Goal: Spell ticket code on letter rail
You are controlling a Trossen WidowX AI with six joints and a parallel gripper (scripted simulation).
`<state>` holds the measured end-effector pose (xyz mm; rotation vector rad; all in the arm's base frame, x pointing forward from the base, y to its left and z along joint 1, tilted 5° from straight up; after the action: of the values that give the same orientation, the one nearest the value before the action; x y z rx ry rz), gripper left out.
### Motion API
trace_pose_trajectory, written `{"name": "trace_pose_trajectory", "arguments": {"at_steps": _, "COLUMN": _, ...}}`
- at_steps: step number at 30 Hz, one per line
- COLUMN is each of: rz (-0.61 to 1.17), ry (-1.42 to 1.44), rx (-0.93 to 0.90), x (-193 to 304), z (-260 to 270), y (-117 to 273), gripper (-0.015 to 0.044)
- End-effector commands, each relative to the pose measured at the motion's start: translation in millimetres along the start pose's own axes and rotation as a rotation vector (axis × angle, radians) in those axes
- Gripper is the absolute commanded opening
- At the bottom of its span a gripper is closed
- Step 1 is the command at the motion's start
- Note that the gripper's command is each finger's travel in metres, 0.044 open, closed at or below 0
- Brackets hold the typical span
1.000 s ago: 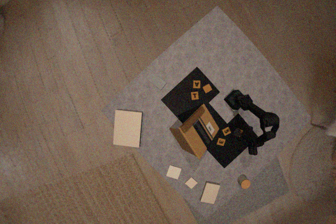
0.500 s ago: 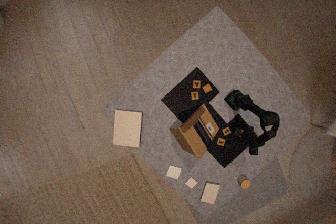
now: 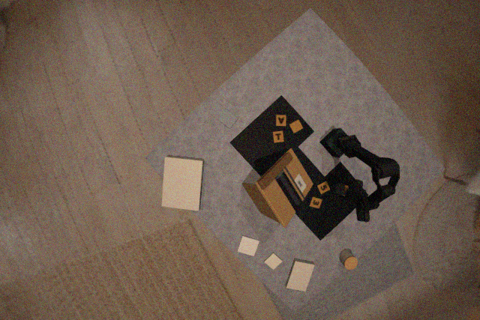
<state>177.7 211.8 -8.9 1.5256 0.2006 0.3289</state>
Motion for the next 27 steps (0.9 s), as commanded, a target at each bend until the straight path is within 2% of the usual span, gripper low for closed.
{"name": "trace_pose_trajectory", "arguments": {"at_steps": 1, "rz": 0.006, "ry": -0.005, "rx": -0.001, "x": 0.8, "z": 0.0, "y": 3.0, "gripper": 0.0000}}
{"name": "trace_pose_trajectory", "arguments": {"at_steps": 7, "rz": 0.005, "ry": -0.021, "rx": -0.001, "x": 1.0, "z": 0.5, "y": 2.4, "gripper": 0.0000}}
{"name": "trace_pose_trajectory", "arguments": {"at_steps": 27, "rz": 0.158, "ry": -0.660, "rx": 0.019, "x": 41.4, "z": 16.2, "y": 14.9, "gripper": 0.0000}}
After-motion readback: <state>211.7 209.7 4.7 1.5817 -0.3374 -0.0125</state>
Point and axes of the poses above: the point midway between the two fingers, 35 mm back from their tips, its own y axis back along the fingers, its own z axis across the jaws, x = y × z, the point moved 1 cm from there along y, back along the fingers, and after that the axes turned 1 degree about y, right-handed, at the moved point
